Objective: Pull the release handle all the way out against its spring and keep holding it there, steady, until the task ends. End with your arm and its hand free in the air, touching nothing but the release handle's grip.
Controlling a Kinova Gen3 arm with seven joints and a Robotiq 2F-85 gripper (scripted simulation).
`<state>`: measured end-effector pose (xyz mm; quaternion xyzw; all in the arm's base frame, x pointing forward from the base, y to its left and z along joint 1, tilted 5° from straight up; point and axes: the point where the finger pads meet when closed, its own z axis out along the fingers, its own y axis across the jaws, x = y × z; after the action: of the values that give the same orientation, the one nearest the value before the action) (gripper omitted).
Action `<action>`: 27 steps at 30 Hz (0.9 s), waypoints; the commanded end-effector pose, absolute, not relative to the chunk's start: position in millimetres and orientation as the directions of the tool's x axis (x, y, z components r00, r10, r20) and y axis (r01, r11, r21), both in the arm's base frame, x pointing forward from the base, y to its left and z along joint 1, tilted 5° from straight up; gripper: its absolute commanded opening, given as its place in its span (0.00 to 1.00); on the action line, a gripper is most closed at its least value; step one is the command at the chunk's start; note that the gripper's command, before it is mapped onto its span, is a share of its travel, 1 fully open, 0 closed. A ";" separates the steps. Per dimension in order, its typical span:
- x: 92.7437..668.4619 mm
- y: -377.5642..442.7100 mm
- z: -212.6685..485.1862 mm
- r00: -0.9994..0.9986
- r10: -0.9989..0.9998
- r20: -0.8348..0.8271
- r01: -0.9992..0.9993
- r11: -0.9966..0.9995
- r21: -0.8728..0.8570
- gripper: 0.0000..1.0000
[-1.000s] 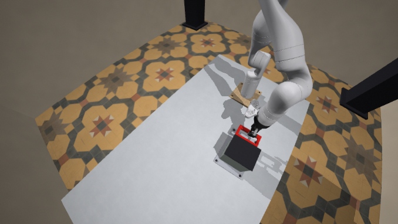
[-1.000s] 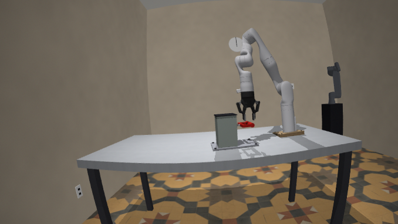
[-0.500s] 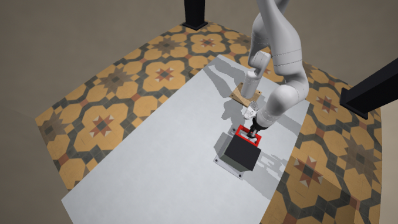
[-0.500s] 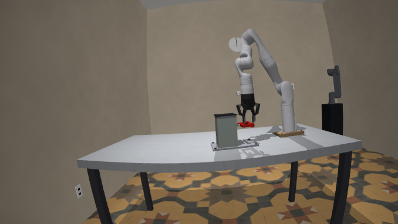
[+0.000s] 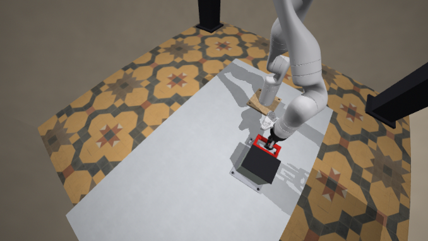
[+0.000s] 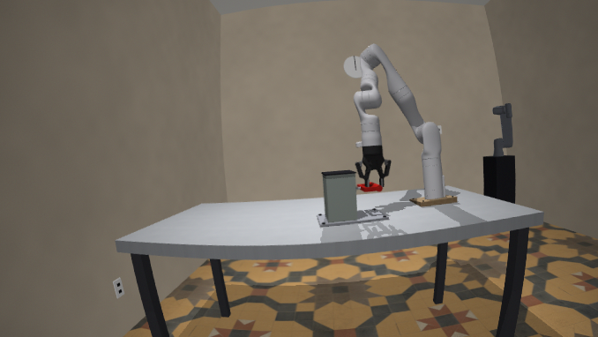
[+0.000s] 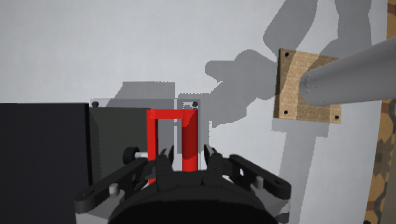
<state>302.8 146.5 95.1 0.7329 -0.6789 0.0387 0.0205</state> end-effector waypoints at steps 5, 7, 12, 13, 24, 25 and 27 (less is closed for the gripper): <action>301.8 146.6 89.2 0.078 -0.993 0.085 -0.997 -0.080 -0.019 0.49; 301.8 146.5 88.2 0.078 -0.993 0.085 -0.997 -0.080 -0.019 0.49; 301.9 146.4 86.6 0.078 -0.993 0.085 -0.997 -0.080 -0.019 0.49; 301.9 146.4 86.6 0.078 -0.993 0.085 -0.997 -0.080 -0.019 0.49; 301.9 146.4 86.3 0.078 -0.993 0.085 -0.997 -0.080 -0.019 0.49; 301.9 146.4 86.3 0.078 -0.993 0.085 -0.997 -0.080 -0.019 0.49; 301.9 146.4 86.3 0.078 -0.993 0.085 -0.997 -0.080 -0.019 0.49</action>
<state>301.6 146.1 85.9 0.7337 -0.6781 0.0374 0.0225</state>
